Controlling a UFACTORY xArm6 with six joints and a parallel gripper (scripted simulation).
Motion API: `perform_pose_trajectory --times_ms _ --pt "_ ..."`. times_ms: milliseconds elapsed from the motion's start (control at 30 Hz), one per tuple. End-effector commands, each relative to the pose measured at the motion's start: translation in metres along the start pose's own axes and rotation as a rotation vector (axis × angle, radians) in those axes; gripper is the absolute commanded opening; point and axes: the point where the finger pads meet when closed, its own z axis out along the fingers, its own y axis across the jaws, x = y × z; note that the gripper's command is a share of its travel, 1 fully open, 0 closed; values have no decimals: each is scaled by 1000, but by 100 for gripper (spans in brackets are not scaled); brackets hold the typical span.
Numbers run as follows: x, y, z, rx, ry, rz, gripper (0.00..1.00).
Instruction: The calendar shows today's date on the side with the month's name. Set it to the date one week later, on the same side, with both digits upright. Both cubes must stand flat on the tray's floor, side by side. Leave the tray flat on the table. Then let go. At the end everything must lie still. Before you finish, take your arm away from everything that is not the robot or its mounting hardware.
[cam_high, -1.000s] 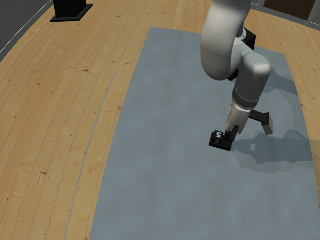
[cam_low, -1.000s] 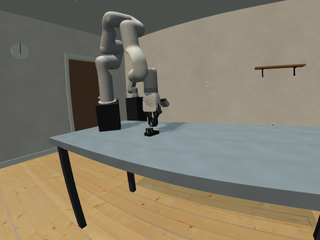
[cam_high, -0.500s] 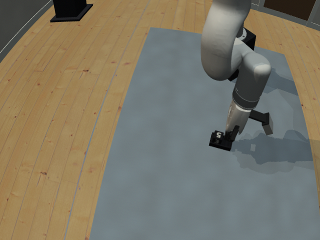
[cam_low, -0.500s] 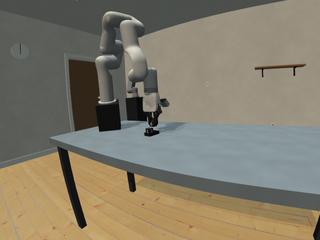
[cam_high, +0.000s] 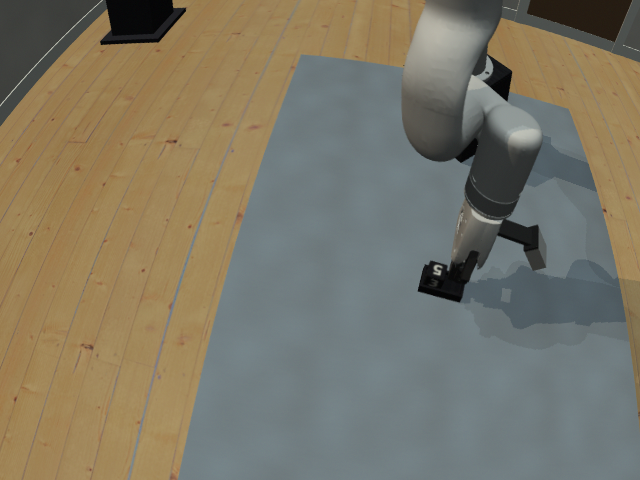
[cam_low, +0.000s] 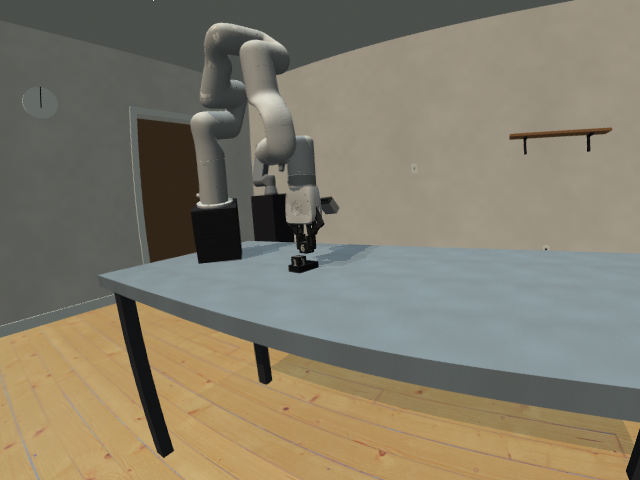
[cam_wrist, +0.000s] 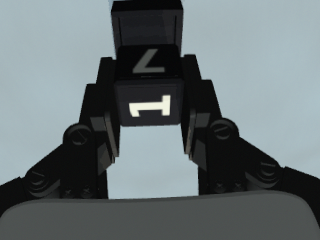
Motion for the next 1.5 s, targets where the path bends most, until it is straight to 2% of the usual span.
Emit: perform_pose_trajectory --times_ms 0,500,1467 --pt "0 1 -1 -3 1 0 27" --pt "0 1 2 -3 1 0 27" --pt "0 1 21 -3 1 0 27"
